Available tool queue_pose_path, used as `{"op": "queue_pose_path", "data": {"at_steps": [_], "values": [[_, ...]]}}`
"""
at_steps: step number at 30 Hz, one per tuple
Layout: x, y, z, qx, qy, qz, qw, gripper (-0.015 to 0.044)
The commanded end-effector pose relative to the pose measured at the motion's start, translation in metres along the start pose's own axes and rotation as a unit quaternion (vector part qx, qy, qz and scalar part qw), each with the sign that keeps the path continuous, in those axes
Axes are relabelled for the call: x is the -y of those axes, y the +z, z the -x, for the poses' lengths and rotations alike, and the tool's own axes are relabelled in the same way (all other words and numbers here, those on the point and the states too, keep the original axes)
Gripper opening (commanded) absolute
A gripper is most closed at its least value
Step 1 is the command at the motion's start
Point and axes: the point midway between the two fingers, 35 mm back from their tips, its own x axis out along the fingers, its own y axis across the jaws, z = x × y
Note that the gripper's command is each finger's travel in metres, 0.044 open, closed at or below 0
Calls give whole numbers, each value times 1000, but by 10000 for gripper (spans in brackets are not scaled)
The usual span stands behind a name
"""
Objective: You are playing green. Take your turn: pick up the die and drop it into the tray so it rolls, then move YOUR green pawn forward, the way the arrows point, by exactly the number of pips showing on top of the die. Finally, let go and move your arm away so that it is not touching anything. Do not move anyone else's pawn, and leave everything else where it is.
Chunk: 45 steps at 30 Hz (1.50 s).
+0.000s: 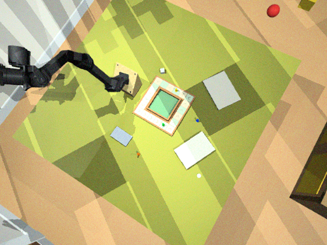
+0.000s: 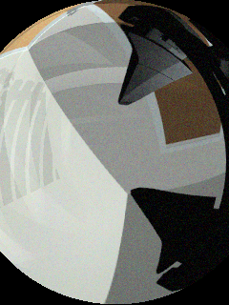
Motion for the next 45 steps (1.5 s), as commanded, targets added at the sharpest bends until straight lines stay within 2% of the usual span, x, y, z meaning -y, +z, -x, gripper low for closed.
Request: {"op": "queue_pose_path", "data": {"at_steps": [1, 5, 9, 13, 20, 25, 29, 35, 45], "values": [[0, -1, 0, -1, 0, 3, 1000, 374], [12, -13, 1, -31, -3, 55, 998, 275], [79, -39, 5, -74, -71, 83, 991, 275], [124, -58, 16, -112, -117, 113, 980, 275], [222, -106, 63, -207, -215, 153, 942, 275], [236, -118, 82, -239, -209, 156, 935, 275], [287, -145, 128, -299, -264, 169, 901, 275], [333, -175, 194, -375, -321, 177, 852, 275], [374, -221, 348, -529, -397, 178, 729, 275]]}}
